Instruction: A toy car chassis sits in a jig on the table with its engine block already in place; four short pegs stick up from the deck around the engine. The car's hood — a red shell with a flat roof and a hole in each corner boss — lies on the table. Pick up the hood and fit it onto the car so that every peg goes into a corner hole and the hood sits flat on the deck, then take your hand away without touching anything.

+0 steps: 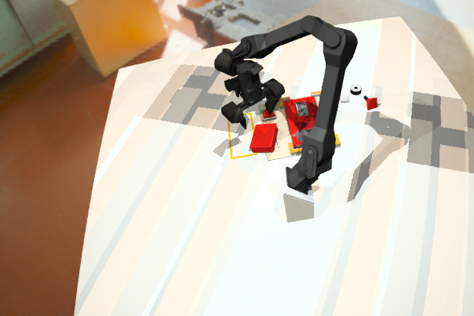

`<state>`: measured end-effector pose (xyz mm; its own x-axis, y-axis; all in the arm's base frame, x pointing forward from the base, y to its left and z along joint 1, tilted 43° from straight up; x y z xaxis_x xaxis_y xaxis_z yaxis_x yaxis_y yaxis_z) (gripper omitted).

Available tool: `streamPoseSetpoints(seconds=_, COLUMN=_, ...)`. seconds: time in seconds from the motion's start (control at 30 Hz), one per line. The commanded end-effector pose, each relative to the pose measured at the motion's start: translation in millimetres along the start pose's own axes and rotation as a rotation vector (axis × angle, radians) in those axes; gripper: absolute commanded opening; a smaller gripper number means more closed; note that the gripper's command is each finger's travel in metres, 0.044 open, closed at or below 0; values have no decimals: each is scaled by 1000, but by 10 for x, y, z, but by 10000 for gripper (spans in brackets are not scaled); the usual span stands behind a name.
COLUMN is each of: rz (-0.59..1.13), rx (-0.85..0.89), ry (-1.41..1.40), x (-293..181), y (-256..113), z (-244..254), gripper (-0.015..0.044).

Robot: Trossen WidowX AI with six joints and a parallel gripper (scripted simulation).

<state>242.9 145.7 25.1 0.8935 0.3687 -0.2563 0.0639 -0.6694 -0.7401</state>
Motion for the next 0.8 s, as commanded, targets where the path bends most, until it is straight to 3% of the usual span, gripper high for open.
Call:
streamPoseSetpoints(seconds=0.0, rz=-7, rx=-3, ry=566, x=-46, y=64, z=-91, gripper=440)
streamPoseSetpoints(seconds=0.17, rz=-6, rx=-3, ry=811, x=-71, y=98, z=-100, gripper=440)
streamPoseSetpoints(seconds=0.77, rz=-6, rx=-3, ry=818, x=-64, y=130, z=-98, gripper=440)
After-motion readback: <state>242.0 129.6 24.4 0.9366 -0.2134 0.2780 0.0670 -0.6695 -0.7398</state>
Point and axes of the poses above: the point midway between the two fingers, 35 mm back from their tips, its own y axis out along the fingers, its own z axis across the jaws, x = y × z, the point moved 8 cm from there along -y, back along the fingers, and after that the axes turned 6 degrees about y, right-handed, at the moved point
